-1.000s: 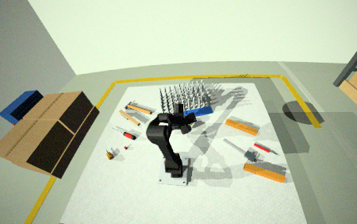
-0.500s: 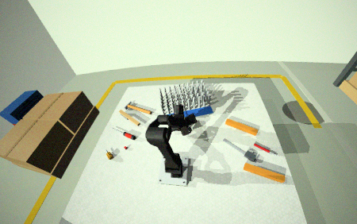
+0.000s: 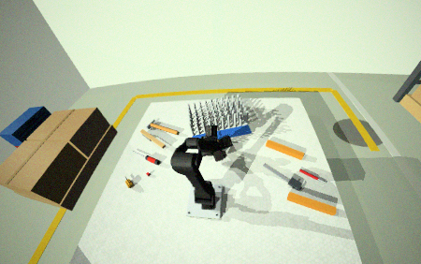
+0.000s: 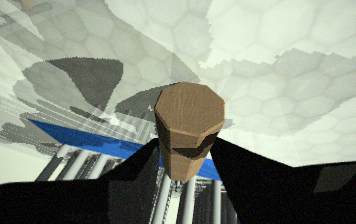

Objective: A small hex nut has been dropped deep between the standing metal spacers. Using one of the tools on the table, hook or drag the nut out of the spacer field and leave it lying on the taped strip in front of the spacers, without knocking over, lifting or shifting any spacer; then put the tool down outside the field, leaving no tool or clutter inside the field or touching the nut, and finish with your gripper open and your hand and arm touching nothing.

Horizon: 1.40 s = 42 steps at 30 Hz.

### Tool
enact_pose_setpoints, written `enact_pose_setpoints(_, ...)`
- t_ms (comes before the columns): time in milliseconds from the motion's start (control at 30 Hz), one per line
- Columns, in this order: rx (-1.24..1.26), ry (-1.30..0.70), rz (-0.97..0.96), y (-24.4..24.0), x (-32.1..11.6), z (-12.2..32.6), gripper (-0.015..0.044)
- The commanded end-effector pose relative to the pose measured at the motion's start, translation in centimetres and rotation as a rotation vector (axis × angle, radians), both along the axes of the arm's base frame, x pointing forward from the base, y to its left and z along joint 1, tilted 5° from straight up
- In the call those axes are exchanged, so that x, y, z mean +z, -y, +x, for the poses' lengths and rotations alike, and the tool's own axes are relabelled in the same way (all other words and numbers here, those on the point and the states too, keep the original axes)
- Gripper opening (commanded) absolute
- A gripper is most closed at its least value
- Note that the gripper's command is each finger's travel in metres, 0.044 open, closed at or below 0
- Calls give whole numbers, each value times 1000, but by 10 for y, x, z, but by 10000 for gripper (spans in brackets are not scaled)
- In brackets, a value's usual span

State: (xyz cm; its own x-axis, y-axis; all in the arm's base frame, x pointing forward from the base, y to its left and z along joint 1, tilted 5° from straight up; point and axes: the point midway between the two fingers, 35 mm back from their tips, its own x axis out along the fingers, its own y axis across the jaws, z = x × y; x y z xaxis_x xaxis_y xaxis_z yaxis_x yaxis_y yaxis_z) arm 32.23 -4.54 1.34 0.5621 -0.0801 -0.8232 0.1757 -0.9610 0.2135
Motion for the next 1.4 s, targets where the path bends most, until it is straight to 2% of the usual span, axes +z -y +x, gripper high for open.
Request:
enact_pose_setpoints(0, 6, 2, -2, 0, 1, -3, 0)
enact_pose_setpoints(1367, 5, 1, -2, 5, 1, -28, 0)
